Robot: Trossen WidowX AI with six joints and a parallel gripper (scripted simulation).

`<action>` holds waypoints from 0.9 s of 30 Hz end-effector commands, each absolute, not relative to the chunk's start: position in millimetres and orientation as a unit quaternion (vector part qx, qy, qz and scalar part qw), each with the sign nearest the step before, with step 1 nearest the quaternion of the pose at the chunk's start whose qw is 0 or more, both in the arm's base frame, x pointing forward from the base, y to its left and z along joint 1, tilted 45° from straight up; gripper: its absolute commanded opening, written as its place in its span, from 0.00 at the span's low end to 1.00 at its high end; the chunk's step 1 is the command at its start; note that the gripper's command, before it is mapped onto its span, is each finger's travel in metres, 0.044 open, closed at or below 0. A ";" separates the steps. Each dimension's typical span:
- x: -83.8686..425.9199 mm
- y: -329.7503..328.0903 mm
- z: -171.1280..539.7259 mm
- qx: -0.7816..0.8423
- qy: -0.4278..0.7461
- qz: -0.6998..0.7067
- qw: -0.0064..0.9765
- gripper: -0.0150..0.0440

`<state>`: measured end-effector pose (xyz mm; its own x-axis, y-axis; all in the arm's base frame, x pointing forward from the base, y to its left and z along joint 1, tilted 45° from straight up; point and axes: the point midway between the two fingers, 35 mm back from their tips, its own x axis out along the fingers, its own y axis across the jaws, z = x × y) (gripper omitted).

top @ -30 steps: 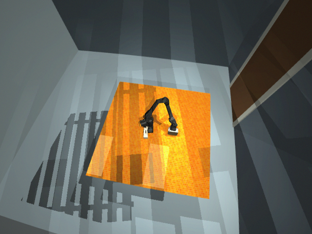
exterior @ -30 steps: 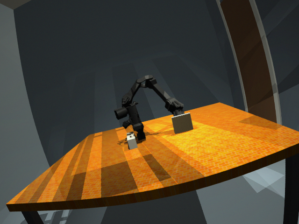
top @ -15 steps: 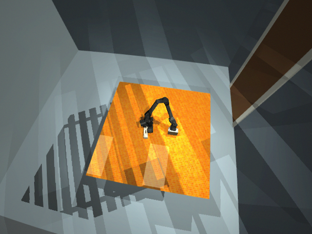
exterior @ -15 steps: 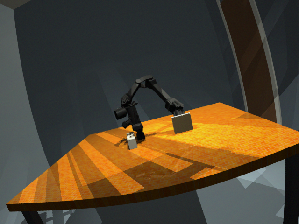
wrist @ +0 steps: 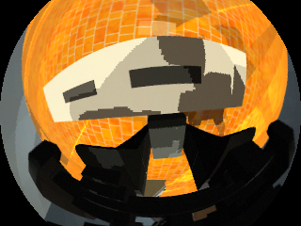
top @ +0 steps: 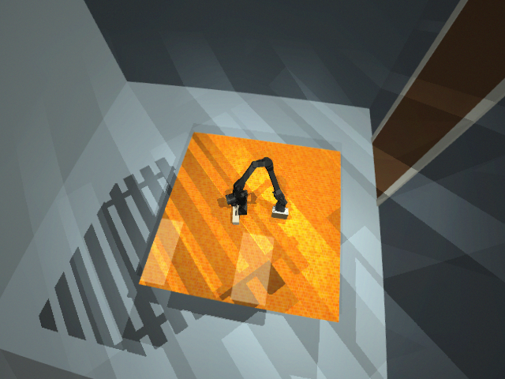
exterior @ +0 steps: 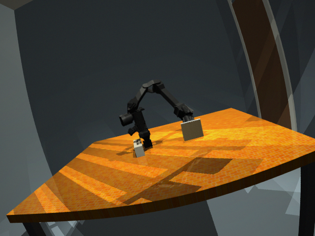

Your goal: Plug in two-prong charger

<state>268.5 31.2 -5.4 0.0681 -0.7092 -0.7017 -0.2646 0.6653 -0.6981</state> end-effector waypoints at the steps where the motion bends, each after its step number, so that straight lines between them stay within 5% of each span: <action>1: 271.1 32.0 -4.5 -0.371 0.658 -0.176 0.631 0.25; 27: 277.8 33.6 -5.1 -0.371 0.658 -0.176 0.631 0.25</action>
